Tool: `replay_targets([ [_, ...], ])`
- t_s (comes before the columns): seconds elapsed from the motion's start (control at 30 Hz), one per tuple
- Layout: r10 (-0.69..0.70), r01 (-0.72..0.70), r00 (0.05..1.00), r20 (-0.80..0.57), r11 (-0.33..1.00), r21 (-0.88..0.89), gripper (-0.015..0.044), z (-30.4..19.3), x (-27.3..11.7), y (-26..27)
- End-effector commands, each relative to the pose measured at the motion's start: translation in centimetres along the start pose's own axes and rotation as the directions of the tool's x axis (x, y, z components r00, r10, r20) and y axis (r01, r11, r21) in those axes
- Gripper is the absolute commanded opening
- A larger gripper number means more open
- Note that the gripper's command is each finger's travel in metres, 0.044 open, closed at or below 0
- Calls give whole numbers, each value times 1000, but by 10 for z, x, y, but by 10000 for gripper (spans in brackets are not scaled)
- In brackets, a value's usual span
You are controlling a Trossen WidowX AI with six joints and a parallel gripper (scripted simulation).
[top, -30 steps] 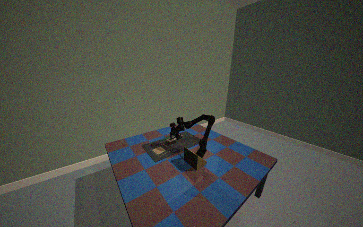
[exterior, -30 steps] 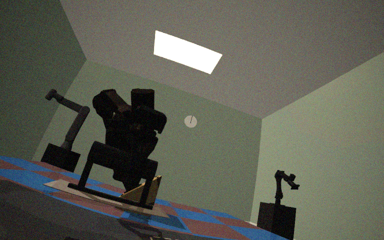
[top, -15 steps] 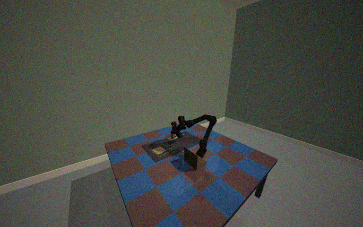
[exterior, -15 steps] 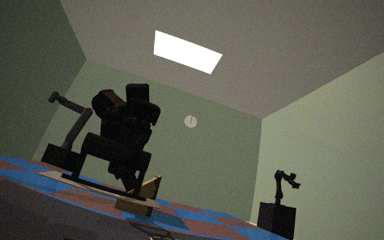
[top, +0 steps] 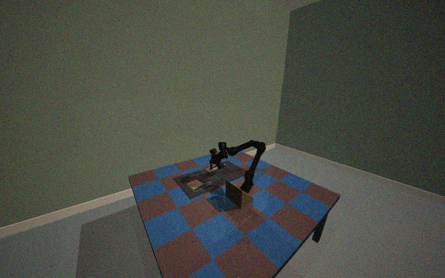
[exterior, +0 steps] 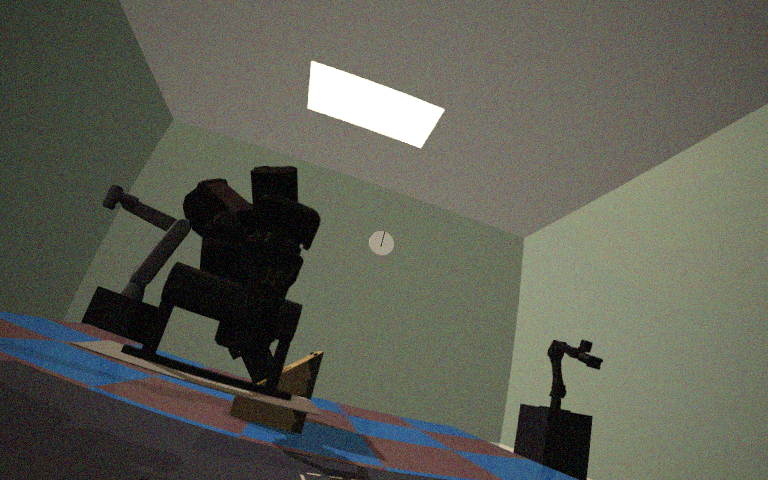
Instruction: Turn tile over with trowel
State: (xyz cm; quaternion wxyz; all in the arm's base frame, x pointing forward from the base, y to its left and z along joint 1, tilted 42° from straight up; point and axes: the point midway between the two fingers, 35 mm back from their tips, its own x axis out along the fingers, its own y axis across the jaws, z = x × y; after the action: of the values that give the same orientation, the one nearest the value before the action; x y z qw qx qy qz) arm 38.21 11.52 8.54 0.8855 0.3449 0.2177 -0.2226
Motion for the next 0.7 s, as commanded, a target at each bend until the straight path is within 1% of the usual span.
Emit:
replay_targets([
  [0.0,13,-13,1000,-3,1000,1,0,1,-1,5],
  [0.67,12,-12,1000,-5,1000,1,0,-1,0,6],
])
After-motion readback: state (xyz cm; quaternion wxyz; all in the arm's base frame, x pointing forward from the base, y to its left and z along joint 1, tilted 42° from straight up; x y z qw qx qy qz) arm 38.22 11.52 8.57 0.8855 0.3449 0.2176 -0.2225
